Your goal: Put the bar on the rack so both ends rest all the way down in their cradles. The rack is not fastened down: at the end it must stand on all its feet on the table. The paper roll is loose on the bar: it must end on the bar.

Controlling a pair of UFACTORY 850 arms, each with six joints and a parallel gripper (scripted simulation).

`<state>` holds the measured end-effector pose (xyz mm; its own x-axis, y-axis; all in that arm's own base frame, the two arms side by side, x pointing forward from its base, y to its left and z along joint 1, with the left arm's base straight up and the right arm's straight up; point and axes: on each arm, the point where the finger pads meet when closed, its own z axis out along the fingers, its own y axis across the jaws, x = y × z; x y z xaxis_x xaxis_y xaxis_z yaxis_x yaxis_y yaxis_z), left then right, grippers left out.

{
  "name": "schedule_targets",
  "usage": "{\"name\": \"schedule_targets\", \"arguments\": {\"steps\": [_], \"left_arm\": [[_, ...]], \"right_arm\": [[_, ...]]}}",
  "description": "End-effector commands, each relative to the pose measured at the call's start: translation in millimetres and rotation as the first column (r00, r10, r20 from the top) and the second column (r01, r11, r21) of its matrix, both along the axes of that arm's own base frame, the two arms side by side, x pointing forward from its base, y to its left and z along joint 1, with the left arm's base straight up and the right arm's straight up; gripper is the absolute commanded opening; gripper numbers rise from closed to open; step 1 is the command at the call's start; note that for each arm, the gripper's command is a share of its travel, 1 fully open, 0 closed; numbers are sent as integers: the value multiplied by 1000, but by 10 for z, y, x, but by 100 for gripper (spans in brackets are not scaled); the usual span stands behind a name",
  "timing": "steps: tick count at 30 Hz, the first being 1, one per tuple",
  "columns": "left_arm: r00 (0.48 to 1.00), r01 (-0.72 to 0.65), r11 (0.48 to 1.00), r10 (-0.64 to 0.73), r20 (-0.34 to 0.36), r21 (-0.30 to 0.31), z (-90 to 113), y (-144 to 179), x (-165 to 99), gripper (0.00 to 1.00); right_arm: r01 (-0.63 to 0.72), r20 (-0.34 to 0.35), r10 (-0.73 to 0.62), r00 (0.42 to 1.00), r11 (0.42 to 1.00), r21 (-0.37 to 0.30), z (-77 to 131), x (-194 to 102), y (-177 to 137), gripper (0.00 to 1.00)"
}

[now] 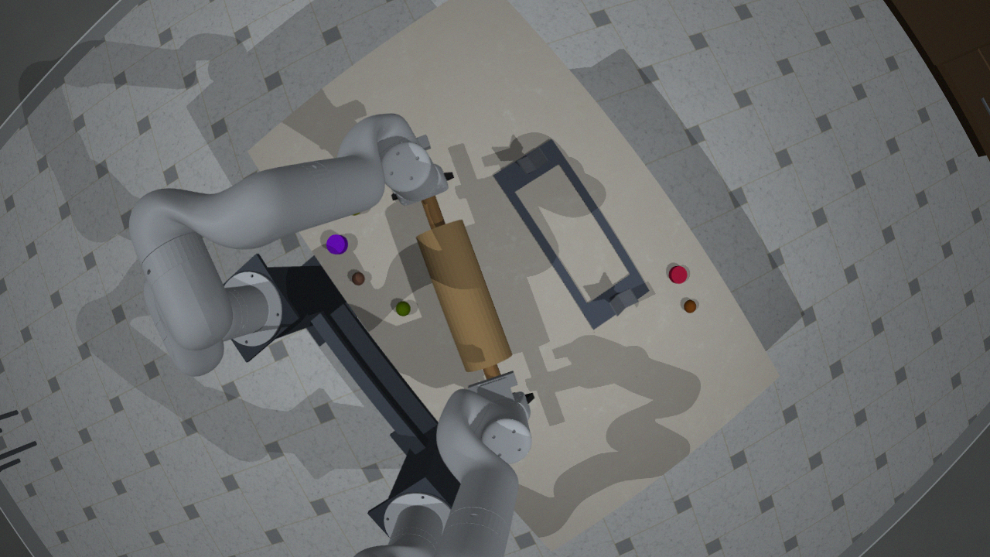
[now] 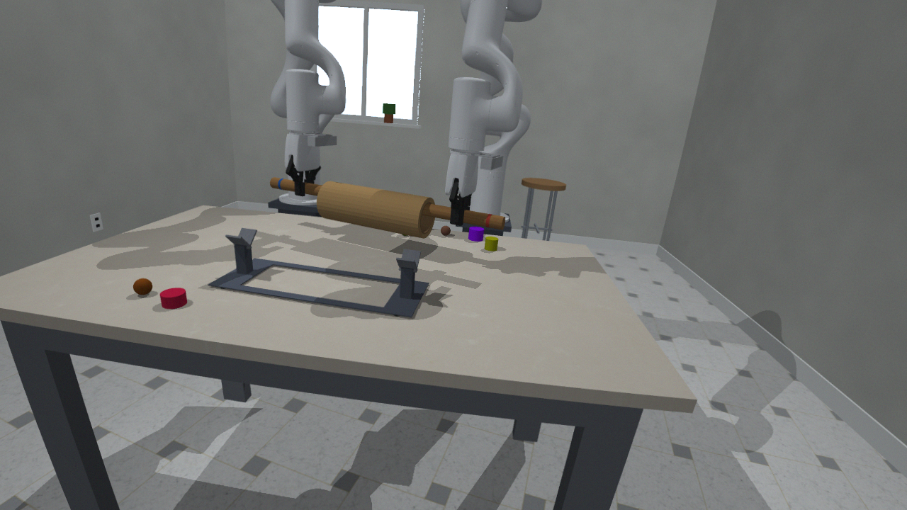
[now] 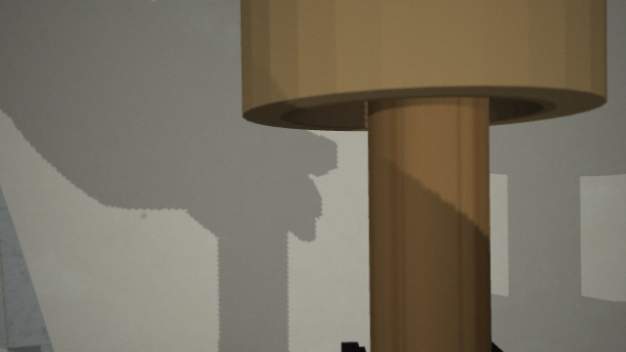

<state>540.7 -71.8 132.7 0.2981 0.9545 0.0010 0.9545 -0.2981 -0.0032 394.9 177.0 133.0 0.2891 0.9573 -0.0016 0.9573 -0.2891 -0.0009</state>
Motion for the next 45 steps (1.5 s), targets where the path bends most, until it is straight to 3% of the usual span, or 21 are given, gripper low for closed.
{"name": "schedule_targets", "arguments": {"steps": [1, 29, 45], "left_arm": [[1000, -11, 1000, 11, -7, 1, 12, 2, -12, 12], [1000, -11, 1000, 11, -7, 1, 12, 2, -11, 12], [1000, -26, 1000, 26, -10, 2, 32, -12, 123, 12]], "right_arm": [[-12, 9, 12, 1000, 1000, 4, 6, 24, 11, 12], [-12, 9, 12, 1000, 1000, 4, 6, 26, 10, 12], [-27, 7, 27, 1000, 1000, 3, 26, 229, -22, 12]]}}
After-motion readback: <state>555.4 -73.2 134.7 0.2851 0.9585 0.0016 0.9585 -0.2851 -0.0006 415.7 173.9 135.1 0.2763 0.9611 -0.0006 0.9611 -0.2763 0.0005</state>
